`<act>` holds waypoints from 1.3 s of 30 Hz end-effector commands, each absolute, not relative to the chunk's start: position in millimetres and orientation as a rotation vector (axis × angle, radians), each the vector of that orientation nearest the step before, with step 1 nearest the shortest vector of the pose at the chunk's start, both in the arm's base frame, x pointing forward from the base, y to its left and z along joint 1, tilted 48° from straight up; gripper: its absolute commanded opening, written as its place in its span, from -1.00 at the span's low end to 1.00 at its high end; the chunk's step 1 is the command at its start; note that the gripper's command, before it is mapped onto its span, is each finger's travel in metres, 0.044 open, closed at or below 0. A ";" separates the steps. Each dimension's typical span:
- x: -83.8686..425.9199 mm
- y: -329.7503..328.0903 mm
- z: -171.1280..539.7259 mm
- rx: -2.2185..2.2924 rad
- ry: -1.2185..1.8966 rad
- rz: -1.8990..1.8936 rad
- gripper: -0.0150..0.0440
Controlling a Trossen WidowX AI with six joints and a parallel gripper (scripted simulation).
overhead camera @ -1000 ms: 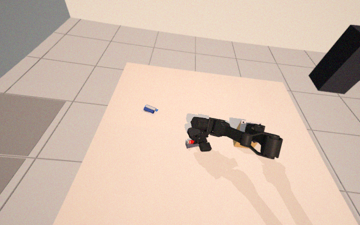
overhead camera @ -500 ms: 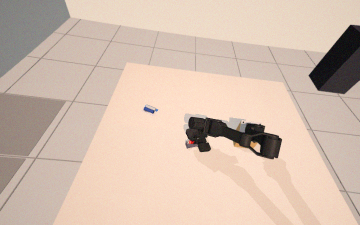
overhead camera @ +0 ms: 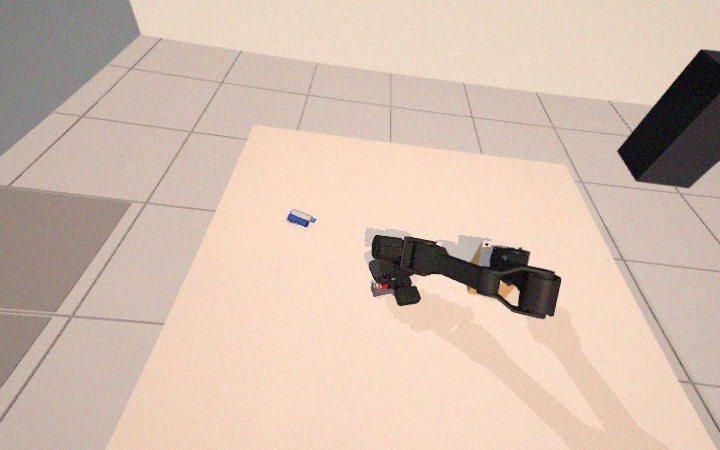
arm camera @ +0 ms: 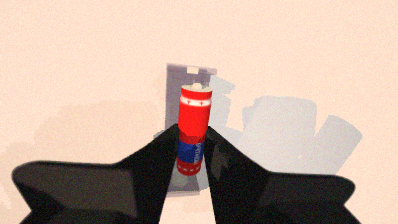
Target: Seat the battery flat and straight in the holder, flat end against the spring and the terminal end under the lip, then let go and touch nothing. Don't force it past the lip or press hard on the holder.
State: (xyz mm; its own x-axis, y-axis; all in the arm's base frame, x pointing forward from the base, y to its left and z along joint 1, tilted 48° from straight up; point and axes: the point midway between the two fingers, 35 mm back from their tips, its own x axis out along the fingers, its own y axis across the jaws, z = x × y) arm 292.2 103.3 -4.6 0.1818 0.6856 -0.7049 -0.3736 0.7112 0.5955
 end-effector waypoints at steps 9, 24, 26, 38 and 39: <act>285.8 107.7 -7.5 0.287 1.258 0.786 -0.28; 288.8 110.3 -3.9 0.256 1.316 0.801 -0.28; 288.9 110.3 -3.9 0.255 1.318 0.801 -0.28; 292.4 111.2 -2.9 0.253 1.323 0.802 -0.28; 293.1 111.4 -2.6 0.253 1.323 0.802 -0.28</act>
